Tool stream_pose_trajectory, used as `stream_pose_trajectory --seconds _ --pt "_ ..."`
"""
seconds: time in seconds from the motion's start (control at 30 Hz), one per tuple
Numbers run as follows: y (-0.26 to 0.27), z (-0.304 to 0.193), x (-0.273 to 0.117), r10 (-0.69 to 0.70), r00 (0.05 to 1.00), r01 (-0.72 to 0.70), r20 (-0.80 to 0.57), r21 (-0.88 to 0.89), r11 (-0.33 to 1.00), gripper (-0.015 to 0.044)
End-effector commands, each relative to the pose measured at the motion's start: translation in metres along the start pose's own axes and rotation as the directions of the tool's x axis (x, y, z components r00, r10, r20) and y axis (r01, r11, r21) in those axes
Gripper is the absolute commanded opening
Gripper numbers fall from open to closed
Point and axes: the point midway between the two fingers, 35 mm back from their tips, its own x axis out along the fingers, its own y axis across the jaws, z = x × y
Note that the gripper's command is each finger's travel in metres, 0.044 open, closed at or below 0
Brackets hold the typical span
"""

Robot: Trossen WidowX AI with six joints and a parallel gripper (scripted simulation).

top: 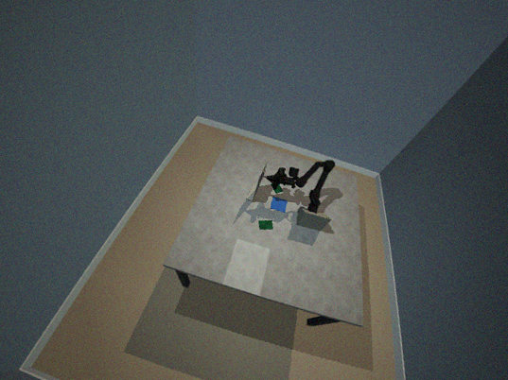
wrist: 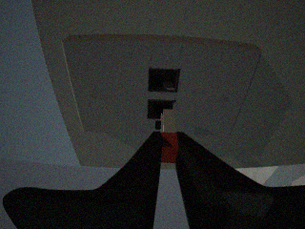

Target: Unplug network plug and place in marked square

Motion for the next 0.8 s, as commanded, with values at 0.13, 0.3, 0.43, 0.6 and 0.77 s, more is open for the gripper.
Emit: stream_pose_trajectory --seconds 0.13,0.3,0.43,0.6,0.77 --pt "0.0 -0.001 -0.006 -0.002 1.0 0.002 0.003 -0.002 1.0 0.0" --pt "0.0 -0.003 -0.009 -0.002 1.0 0.002 0.003 -0.002 1.0 0.0" --pt "0.0 -0.003 -0.011 -0.002 1.0 0.002 0.003 -0.002 1.0 0.0" --pt "0.0 -0.004 -0.014 -0.002 1.0 0.002 0.002 -0.002 1.0 0.0" --pt "0.0 -0.005 -0.016 -0.002 1.0 0.002 0.002 -0.002 1.0 0.0"
